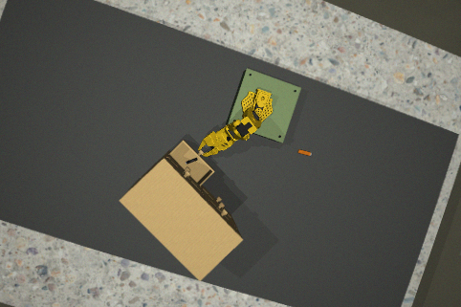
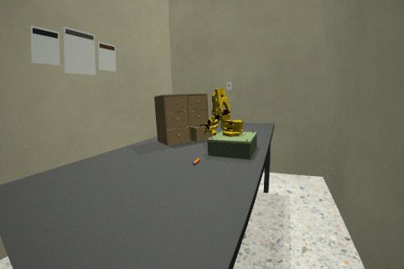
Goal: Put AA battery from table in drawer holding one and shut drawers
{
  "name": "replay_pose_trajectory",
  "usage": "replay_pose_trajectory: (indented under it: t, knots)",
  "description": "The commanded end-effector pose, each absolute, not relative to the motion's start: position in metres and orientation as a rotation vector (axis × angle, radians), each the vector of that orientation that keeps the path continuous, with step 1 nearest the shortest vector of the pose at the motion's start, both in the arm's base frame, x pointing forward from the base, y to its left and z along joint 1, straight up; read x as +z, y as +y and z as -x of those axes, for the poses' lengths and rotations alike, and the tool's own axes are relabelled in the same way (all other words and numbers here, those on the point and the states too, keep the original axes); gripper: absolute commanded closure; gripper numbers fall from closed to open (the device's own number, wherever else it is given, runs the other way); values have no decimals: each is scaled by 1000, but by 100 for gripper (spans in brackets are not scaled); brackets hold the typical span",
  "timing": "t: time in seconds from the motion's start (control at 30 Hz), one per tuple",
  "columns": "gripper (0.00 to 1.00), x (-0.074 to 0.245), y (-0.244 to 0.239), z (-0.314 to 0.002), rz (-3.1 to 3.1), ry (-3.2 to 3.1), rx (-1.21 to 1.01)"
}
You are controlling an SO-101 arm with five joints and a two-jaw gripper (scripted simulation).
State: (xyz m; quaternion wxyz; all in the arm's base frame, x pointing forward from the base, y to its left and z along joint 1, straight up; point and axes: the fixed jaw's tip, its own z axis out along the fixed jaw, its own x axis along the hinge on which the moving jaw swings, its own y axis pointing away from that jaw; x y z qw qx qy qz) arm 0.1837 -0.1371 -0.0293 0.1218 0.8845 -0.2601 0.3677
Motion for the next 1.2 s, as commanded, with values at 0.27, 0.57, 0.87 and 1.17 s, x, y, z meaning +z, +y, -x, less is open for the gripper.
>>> replay_pose_trajectory:
  t: [0.27,0.57,0.87,1.17]
  knots:
    - [100,-30,-137,-185,-2580,-761,1084]
    - [100,-30,-137,-185,-2580,-761,1084]
    - [100,-30,-137,-185,-2580,-761,1084]
    - [100,-29,-141,-195,-2582,-772,1091]
